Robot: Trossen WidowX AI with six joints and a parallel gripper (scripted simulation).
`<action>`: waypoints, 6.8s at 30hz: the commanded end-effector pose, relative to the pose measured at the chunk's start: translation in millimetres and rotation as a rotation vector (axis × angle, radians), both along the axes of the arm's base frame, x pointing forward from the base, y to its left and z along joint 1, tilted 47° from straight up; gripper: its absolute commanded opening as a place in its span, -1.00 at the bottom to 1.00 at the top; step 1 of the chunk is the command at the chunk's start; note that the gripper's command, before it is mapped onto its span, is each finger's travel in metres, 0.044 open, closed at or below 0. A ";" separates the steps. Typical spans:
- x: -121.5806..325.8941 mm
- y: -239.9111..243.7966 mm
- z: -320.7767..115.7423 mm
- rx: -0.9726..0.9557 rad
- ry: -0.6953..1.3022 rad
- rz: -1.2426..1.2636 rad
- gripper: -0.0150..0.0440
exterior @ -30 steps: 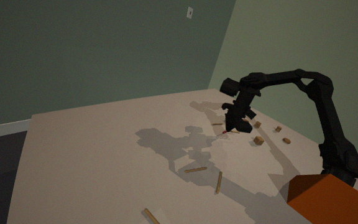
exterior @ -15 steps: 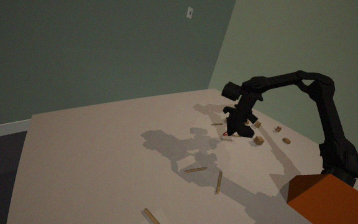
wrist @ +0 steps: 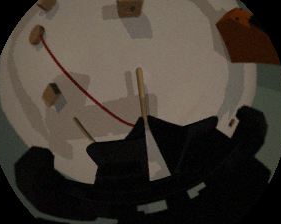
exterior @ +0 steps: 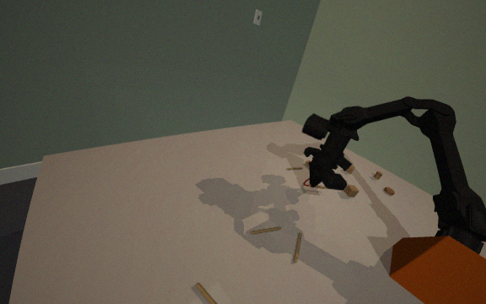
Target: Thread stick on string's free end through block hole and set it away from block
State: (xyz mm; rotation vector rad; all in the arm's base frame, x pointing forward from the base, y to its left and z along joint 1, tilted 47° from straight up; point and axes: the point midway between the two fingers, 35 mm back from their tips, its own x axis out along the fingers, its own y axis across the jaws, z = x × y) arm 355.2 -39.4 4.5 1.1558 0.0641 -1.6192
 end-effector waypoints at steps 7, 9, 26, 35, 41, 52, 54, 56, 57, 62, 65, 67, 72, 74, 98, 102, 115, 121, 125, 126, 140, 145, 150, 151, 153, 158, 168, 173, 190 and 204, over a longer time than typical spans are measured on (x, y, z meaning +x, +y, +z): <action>-5.4 -4.7 2.5 -0.002 0.009 0.003 -0.49; -6.8 -6.3 4.1 -0.002 0.009 0.003 -0.49; -19.5 -19.4 17.4 -0.001 0.010 0.003 -0.49; -26.8 -26.1 23.9 -0.002 0.010 0.003 -0.49; -31.8 -30.5 28.0 -0.002 0.011 0.003 -0.49; -41.4 -38.2 35.0 -0.003 0.011 0.003 -0.49; -43.2 -39.6 36.2 -0.003 0.011 0.003 -0.49; -45.1 -41.0 37.4 -0.003 0.011 0.003 -0.49; -46.0 -41.6 38.0 -0.003 0.011 0.003 -0.49; -50.6 -45.0 40.8 -0.004 0.011 0.003 -0.49; -53.2 -46.7 42.3 -0.004 0.011 0.003 -0.49; -54.8 -47.9 42.9 -0.004 0.011 0.003 -0.49; -56.3 -48.8 43.1 -0.005 0.012 0.003 -0.49; -56.4 -48.8 43.0 -0.005 0.012 0.003 -0.49; -73.2 -63.4 56.7 -0.004 0.012 0.003 -0.49; -76.7 -66.4 59.6 -0.004 0.012 0.003 -0.49; -88.3 -76.5 69.4 -0.005 0.012 0.004 -0.49; -92.3 -79.9 72.6 -0.005 0.012 0.004 -0.49; -88.6 -78.9 73.8 -0.007 0.003 0.002 -0.31; -88.6 -78.9 73.8 -0.007 0.003 0.002 -0.22; -92.7 -20.5 128.3 -0.004 0.004 0.003 -0.08; -91.4 -21.7 124.0 -0.003 0.009 0.014 -0.08; -95.0 -25.5 127.8 -0.026 0.247 0.241 -0.08; -96.0 -26.5 128.8 -0.033 0.316 0.307 -0.08; -98.2 -28.6 130.9 -0.046 0.453 0.437 -0.08; -103.6 -33.8 136.0 -0.077 0.795 0.764 -0.08; -113.0 -42.0 143.9 -0.120 1.299 1.242 -0.08; -116.0 -44.4 146.3 -0.134 1.481 1.415 -0.08; -127.1 -52.7 154.2 -0.176 2.099 2.006 -0.08; -129.3 -54.2 155.7 -0.187 2.267 2.169 -0.08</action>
